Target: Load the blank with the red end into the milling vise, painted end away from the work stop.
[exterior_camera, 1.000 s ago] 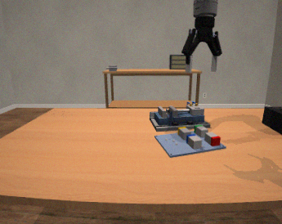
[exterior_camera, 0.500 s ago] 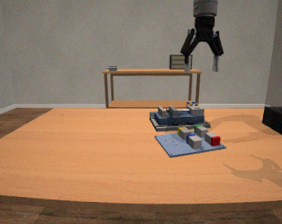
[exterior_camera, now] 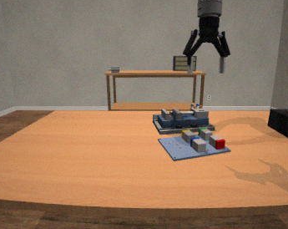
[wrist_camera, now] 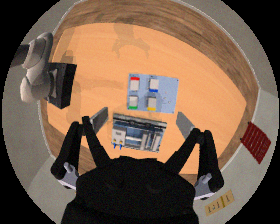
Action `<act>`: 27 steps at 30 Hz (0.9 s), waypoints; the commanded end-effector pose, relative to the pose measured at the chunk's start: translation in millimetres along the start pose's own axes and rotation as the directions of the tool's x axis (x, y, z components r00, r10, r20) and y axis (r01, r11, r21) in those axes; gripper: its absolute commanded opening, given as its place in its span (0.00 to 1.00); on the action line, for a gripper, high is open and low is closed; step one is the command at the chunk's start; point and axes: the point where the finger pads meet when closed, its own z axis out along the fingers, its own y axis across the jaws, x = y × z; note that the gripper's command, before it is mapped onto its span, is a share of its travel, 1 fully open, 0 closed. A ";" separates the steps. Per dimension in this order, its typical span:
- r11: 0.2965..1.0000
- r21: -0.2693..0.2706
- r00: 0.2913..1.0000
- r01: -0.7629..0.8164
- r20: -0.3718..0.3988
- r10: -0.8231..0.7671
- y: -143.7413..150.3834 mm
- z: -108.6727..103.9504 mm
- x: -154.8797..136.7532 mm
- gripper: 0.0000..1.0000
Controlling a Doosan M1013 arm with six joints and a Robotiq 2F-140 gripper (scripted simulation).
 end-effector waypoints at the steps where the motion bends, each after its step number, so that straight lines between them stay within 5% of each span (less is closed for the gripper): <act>1: 1.000 0.000 1.000 -0.007 0.000 0.007 0.0 -0.1 0.0 1.00; 9: 1.000 0.000 1.000 -0.021 0.001 0.021 0.0 0.0 0.0 1.00; 10: 1.000 0.000 1.000 -0.019 0.001 0.019 0.0 0.0 0.0 0.45; 27: 1.000 0.000 1.000 -0.019 0.001 0.019 0.0 0.0 0.0 0.45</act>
